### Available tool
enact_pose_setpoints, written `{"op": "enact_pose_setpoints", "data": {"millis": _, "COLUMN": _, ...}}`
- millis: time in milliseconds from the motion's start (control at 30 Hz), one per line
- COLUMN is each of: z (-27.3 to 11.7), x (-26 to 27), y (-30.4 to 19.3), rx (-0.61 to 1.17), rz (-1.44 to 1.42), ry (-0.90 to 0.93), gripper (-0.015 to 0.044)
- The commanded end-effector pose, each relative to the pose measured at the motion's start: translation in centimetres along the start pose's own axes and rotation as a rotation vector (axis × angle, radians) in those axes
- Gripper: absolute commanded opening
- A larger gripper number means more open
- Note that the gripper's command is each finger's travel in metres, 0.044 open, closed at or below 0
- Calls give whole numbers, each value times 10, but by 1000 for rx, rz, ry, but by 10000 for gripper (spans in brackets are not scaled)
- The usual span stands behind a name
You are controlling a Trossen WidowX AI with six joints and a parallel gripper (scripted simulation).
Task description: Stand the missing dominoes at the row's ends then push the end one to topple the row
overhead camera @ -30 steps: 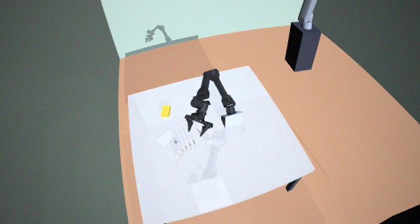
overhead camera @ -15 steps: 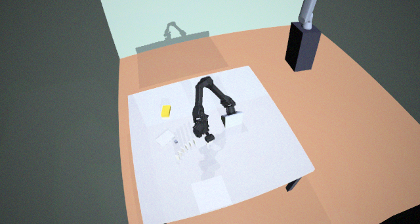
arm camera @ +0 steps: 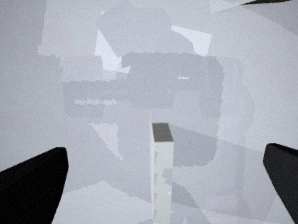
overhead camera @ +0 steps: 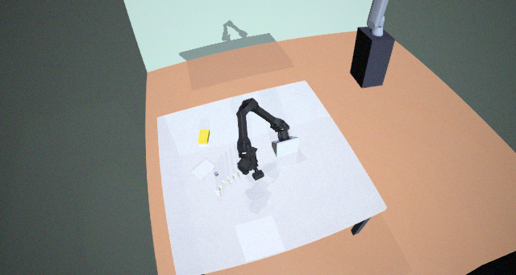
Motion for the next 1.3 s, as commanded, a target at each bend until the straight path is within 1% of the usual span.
{"op": "enact_pose_setpoints", "data": {"millis": 0, "z": 16, "x": 2, "y": -4, "rx": 4, "rz": -12, "ry": -9, "gripper": 440}}
{"op": "enact_pose_setpoints", "data": {"millis": 367, "z": 30, "x": 3, "y": -4, "rx": 5, "rz": -11, "ry": -10, "gripper": 440}}
{"op": "enact_pose_setpoints", "data": {"millis": 600, "z": 31, "x": 3, "y": -4, "rx": 5, "rz": -11, "ry": -10, "gripper": 440}}
{"op": "enact_pose_setpoints", "data": {"millis": 1100, "z": 31, "x": 3, "y": -4, "rx": 5, "rz": -11, "ry": -10, "gripper": 46}}
{"op": "enact_pose_setpoints", "data": {"millis": 1133, "z": 31, "x": 3, "y": -4, "rx": 5, "rz": -11, "ry": -10, "gripper": 26}}
{"op": "enact_pose_setpoints", "data": {"millis": 1267, "z": 31, "x": 3, "y": -4, "rx": 5, "rz": -11, "ry": -10, "gripper": 26}}
Point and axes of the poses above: the point midway between the two fingers, 35 mm back from their tips, its own z axis out along the fingers, its own x axis across the jaws, y = z × x, the point moved 4 cm from there along -z, back along the fingers, and after that the axes turned 11 degrees about -z, right-handed, at the moved point
